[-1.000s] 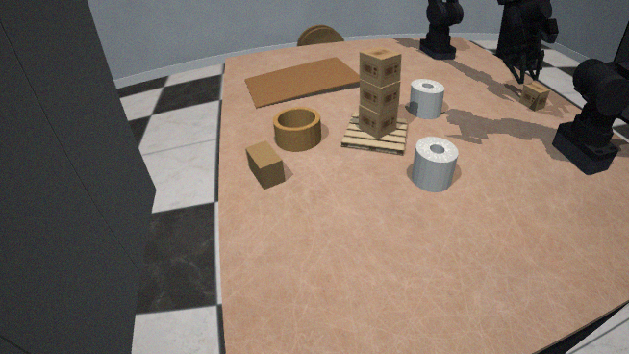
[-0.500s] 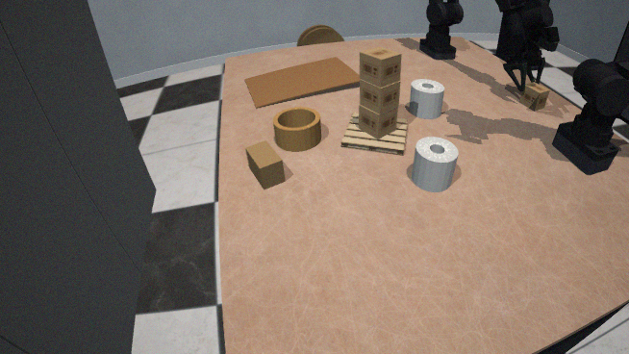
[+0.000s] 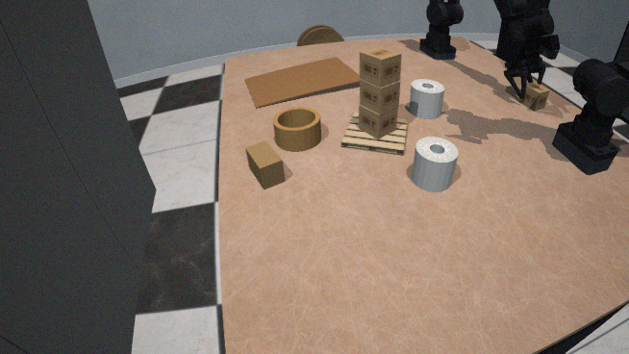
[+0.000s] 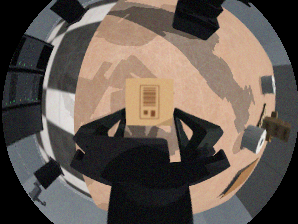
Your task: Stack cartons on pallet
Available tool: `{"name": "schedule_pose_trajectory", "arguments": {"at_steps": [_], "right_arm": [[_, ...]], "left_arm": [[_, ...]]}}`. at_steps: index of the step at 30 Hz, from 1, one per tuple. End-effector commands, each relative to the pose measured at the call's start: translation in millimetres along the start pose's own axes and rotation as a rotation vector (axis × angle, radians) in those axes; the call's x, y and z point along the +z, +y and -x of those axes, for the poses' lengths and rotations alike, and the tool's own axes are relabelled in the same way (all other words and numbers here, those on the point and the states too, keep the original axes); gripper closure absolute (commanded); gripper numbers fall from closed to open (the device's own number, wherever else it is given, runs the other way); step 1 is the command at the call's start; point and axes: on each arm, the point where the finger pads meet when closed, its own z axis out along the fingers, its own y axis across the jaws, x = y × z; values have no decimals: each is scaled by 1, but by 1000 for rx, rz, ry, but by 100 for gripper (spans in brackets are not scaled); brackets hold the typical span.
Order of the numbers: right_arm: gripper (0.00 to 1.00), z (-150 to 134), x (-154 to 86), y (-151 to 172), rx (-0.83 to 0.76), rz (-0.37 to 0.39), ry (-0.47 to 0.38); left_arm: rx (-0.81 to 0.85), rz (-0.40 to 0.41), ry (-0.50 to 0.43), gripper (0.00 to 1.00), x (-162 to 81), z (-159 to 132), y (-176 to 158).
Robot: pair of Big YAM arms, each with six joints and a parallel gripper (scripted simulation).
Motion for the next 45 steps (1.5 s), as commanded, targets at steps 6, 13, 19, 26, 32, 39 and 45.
{"name": "schedule_pose_trajectory", "arguments": {"at_steps": [6,13,19,26,32,39,45], "right_arm": [[21,36,10,-1,13,-1,-62],[21,36,15,-1,24,-1,-62],[29,36,15,-1,24,-1,-62],[34,24,11,-1,24,-1,-55],[42,26,6,-1,24,-1,-69],[49,25,5,-1,24,-1,-69],[85,22,4,-1,24,-1,-68]], "left_arm": [[-1,1,-16,0,-6,10,1],[-1,1,-16,0,-6,10,1],[-1,1,-16,0,-6,10,1],[-1,1,-16,0,-6,10,1],[-1,1,-16,0,-6,10,1],[-1,1,-16,0,-6,10,1],[-1,1,-16,0,-6,10,1]]}}
